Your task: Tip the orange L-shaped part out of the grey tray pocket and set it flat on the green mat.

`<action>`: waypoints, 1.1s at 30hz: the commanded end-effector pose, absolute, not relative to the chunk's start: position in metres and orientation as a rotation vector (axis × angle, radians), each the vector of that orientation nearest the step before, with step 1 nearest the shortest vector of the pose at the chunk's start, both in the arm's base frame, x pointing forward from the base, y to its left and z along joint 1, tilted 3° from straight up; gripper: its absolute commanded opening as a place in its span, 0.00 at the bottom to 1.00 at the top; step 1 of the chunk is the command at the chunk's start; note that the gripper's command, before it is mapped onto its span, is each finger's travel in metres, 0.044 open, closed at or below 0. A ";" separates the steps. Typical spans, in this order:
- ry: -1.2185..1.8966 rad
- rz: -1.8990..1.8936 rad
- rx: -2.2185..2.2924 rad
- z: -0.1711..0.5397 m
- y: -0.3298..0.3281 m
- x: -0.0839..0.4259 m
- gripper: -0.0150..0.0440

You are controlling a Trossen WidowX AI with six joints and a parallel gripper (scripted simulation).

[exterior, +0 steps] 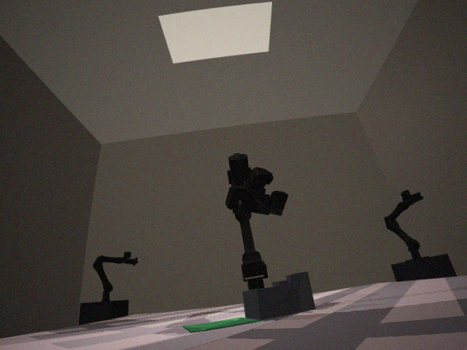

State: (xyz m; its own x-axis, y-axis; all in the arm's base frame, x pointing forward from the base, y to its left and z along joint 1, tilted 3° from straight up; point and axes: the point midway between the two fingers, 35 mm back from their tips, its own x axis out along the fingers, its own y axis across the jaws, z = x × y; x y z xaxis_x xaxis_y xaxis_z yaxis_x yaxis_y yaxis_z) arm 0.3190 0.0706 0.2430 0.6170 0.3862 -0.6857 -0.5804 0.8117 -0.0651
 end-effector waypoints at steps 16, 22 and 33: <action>1.482 0.315 -0.371 0.158 0.118 0.238 0.56; 1.481 0.315 -0.371 0.138 0.119 0.241 0.56; 1.482 0.315 -0.371 0.084 0.117 0.243 0.56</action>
